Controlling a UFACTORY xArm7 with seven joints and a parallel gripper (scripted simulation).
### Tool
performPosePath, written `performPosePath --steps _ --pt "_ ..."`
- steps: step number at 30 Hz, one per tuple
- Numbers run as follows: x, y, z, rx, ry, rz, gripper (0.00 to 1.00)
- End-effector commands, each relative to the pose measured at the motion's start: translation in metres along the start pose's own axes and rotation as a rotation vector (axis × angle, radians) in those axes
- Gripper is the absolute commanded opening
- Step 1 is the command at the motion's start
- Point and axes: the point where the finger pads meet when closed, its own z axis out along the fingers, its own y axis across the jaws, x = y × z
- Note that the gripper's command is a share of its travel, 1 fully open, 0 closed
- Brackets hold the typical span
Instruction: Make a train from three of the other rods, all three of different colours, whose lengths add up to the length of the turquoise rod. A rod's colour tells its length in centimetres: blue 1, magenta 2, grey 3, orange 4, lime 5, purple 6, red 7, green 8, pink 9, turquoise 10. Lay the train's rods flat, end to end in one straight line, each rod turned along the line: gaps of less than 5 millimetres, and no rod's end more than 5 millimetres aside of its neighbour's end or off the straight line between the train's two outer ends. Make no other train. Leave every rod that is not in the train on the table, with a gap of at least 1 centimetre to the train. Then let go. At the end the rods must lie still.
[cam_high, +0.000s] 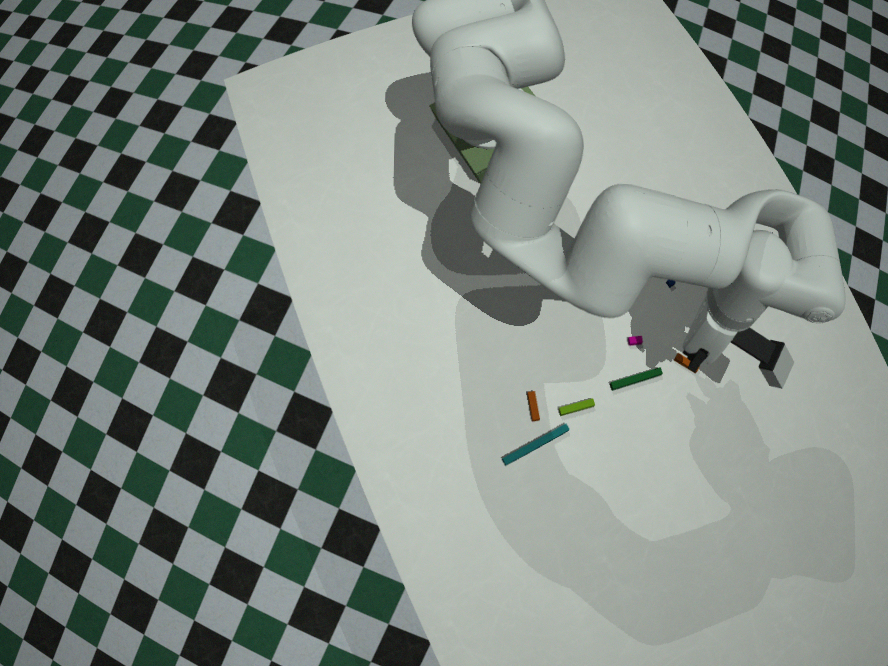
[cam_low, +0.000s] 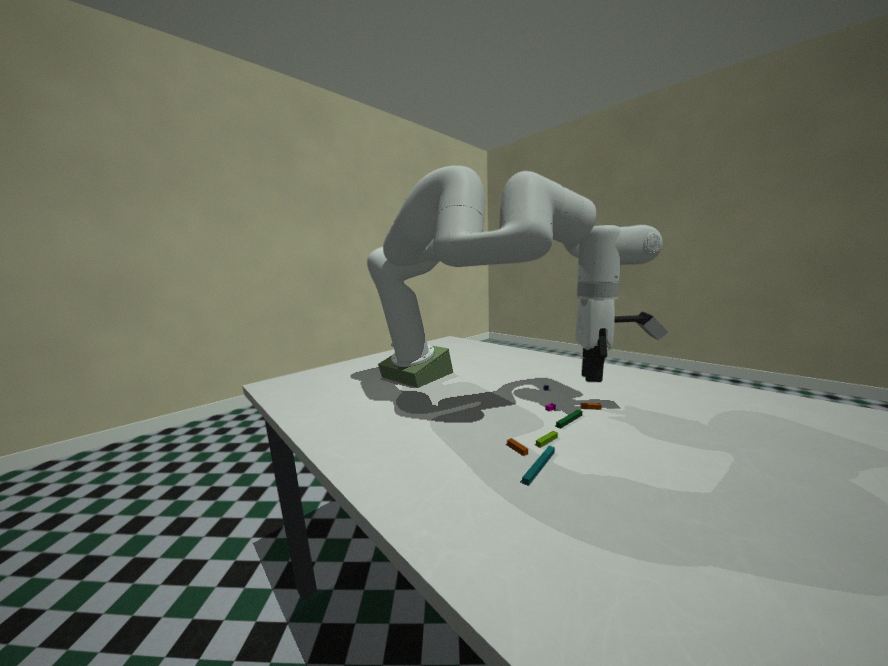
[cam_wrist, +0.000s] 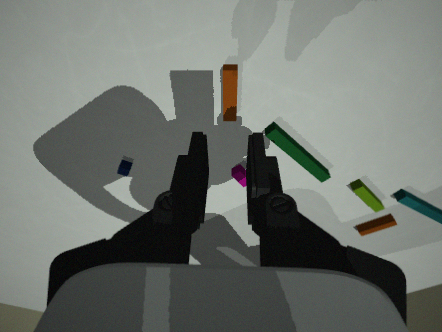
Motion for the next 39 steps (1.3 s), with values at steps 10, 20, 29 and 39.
performPosePath --steps 10,20,29,39 --pt "0.001 0.0 -0.002 0.0 0.003 0.0 0.24" --pt "0.001 0.0 -0.001 0.0 0.003 0.0 0.24" --pt "0.001 0.0 0.003 0.0 0.004 0.0 0.24" --pt "0.002 0.0 0.015 0.0 0.004 0.0 0.24"
